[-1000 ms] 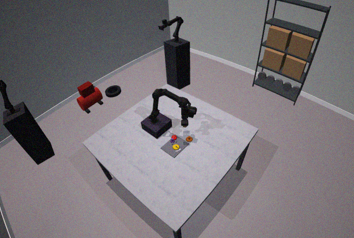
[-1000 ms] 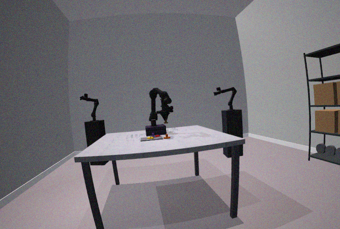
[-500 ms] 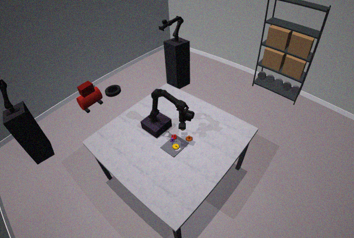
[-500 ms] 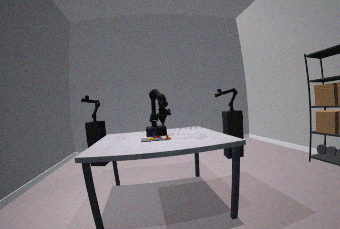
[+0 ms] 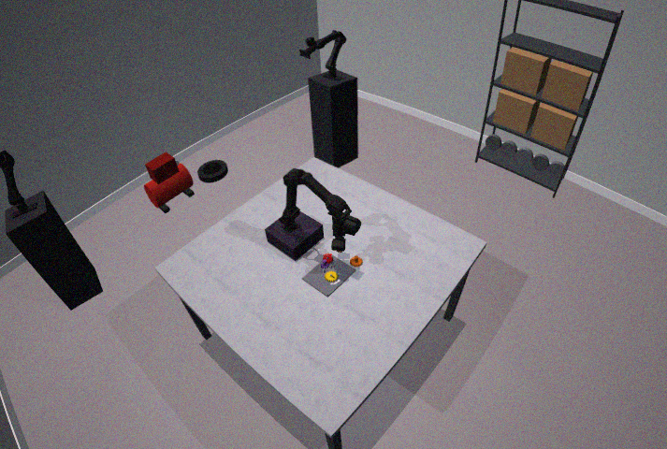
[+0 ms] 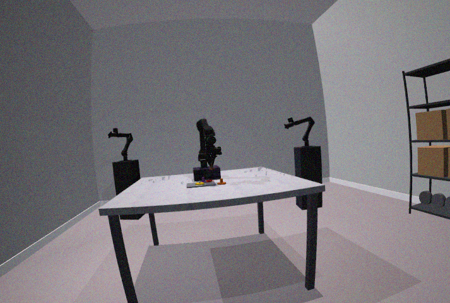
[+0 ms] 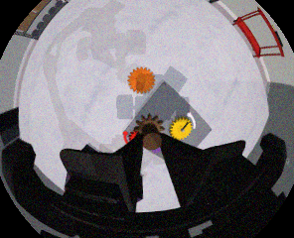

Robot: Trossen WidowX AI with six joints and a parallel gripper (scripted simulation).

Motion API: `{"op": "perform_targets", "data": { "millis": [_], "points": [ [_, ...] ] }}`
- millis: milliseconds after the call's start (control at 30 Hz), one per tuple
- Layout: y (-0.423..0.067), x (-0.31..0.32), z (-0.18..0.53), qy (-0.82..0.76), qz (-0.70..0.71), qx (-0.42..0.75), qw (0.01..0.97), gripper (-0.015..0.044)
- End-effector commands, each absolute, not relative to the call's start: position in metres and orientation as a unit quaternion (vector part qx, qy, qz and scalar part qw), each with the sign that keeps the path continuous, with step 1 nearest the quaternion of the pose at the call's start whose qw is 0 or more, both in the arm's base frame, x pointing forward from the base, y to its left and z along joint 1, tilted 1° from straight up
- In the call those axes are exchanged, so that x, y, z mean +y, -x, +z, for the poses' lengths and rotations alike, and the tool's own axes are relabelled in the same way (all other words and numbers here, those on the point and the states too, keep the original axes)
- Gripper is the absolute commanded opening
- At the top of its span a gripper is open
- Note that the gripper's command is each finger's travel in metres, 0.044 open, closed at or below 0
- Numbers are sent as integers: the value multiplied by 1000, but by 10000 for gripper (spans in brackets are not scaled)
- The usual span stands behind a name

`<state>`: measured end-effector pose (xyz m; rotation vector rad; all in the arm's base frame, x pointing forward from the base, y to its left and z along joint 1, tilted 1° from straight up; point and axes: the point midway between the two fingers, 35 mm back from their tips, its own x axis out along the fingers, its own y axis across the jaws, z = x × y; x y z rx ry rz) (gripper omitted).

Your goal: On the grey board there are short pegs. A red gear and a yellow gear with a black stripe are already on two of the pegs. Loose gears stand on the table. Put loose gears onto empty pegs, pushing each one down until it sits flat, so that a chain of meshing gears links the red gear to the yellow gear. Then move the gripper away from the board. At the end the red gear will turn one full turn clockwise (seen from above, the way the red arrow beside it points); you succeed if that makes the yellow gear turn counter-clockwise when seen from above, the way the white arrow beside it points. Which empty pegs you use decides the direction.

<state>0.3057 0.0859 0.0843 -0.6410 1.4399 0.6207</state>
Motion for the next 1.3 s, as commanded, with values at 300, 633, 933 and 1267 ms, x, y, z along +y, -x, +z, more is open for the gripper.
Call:
{"op": "perform_targets", "data": {
  "millis": [300,633,933,1267],
  "points": [
    [-307,54,68,290,277,635,660,0],
    [-306,30,57,294,278,634,658,0],
    [-303,9,47,299,279,634,657,0],
    [-298,-12,37,303,280,633,655,0]
  ]
}}
